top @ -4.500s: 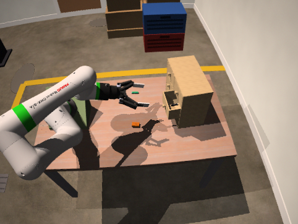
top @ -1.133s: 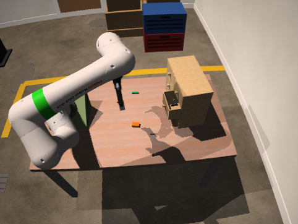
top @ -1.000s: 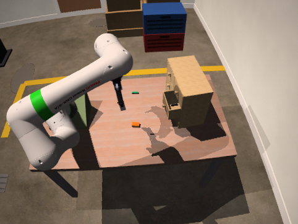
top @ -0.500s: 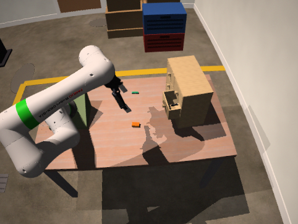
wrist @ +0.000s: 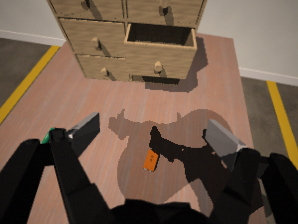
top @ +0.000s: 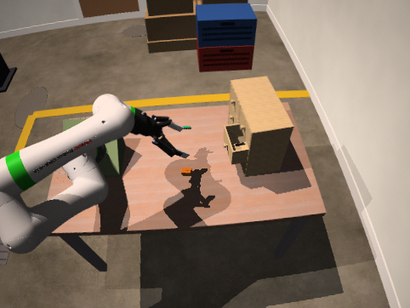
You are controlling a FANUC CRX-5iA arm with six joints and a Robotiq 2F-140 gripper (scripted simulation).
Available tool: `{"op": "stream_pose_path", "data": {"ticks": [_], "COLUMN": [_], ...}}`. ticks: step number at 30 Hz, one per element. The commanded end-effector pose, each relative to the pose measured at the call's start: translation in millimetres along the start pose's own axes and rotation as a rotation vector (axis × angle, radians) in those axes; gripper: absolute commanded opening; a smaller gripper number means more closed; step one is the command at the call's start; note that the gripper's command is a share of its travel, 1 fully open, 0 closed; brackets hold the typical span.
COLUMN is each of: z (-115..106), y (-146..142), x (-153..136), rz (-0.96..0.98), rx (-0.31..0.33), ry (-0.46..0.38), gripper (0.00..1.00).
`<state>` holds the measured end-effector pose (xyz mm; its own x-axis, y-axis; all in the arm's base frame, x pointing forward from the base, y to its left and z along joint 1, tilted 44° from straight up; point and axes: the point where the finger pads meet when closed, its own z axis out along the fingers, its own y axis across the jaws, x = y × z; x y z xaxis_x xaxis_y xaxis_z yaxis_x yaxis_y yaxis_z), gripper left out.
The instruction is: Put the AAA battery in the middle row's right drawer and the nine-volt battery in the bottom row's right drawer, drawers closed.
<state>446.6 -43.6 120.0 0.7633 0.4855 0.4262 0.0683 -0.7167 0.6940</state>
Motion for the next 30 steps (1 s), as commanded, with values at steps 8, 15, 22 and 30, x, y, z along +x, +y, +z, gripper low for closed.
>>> {"op": "stream_pose_path", "data": {"ticks": [8, 15, 22, 30], "z": [37, 43, 48, 49], "y": [6, 6, 6, 6], "x": [1, 1, 0, 1], "rz": [0.019, 0.018, 0.018, 0.018], "rx": [-0.004, -0.005, -0.006, -0.005], "ry": [0.313, 0.358, 0.395, 0.413], "gripper": [1.00, 1.00, 1.00, 1.00]}}
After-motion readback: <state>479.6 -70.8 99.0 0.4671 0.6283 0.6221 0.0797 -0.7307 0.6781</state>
